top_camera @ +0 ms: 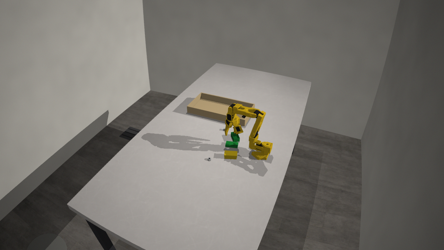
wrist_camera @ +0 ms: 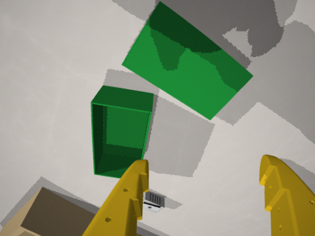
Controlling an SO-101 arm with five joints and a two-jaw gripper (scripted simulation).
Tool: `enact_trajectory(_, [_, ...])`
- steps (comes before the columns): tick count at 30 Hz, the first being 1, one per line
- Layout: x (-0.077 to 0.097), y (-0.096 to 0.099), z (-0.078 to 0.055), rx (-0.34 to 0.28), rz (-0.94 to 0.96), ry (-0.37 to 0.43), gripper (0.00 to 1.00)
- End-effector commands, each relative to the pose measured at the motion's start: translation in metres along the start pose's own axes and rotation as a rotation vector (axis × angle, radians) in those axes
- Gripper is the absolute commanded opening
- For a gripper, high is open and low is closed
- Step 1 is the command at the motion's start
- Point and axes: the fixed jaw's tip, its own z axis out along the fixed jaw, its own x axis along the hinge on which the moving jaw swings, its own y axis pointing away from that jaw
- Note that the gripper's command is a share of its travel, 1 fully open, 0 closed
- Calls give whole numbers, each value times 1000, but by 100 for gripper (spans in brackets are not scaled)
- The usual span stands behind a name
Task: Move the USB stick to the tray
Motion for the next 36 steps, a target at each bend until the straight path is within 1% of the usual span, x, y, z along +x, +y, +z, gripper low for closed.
enact_trajectory(1, [2, -4, -5, 26, -119, 43, 29])
enact_trajectory(14, [2, -6, -5, 18, -507, 47, 29])
enact_trajectory(16, [2, -6, -5, 18, -507, 47, 29])
enact_trajectory(29, [1, -9, -5, 11, -772, 50, 29])
enact_trajectory(36, [0, -10, -5, 10, -839, 51, 29])
